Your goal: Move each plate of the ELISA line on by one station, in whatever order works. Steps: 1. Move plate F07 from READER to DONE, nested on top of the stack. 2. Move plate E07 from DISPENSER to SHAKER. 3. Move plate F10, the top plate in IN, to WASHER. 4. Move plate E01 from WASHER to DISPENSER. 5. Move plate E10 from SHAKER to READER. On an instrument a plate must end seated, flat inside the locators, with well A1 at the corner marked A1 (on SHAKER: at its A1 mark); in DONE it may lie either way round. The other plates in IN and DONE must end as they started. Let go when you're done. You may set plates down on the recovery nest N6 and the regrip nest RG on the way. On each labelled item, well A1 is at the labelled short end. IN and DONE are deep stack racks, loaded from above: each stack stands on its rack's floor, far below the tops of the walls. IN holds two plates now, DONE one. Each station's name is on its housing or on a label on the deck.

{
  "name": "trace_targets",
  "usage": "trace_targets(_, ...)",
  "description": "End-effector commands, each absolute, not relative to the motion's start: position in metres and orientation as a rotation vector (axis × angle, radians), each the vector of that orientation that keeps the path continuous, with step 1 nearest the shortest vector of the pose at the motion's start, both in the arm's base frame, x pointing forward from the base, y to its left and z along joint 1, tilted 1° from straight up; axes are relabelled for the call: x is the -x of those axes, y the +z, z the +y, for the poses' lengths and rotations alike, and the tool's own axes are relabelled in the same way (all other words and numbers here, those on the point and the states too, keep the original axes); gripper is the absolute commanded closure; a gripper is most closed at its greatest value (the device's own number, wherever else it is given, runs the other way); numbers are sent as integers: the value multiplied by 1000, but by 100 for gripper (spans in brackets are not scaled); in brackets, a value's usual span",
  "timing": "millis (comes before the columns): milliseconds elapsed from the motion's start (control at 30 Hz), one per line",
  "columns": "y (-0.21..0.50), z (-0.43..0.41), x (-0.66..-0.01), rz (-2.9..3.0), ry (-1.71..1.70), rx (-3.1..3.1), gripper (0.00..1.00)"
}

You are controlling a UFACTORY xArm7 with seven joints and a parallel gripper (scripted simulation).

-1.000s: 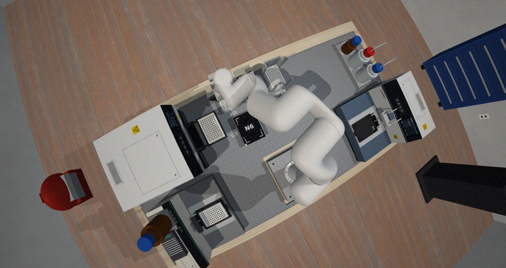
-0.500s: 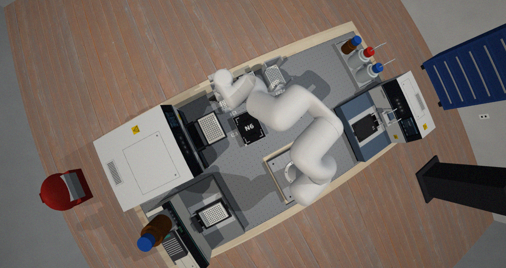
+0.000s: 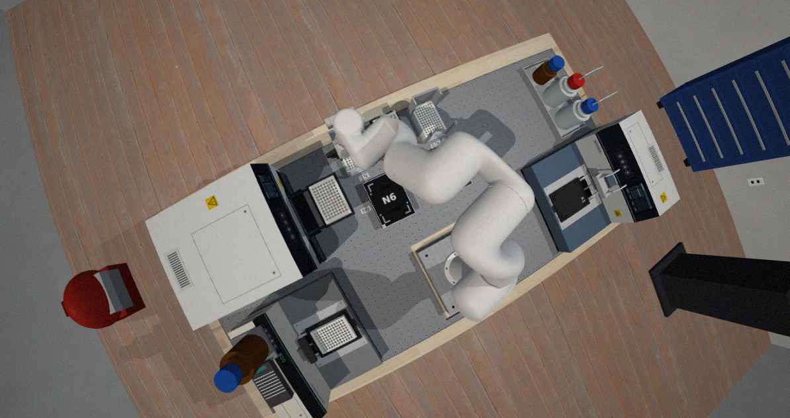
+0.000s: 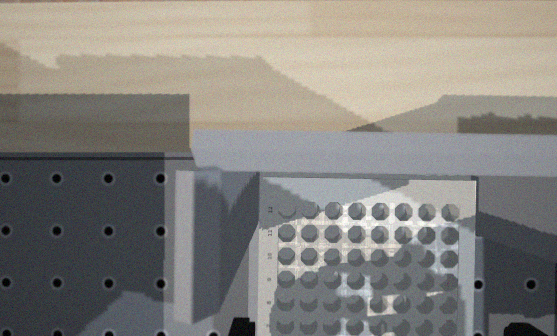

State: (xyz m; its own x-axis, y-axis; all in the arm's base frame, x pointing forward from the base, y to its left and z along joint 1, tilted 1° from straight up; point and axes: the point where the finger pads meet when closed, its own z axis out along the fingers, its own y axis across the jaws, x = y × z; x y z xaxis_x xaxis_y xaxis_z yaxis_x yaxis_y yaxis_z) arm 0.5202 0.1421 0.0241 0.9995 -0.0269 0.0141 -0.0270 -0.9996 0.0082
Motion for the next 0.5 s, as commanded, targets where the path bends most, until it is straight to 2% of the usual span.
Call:
trace_targets(0, 23, 143, -523, -42, 33, -3135, 0)
trace_targets(467, 14, 143, -523, -42, 33, -3135, 0)
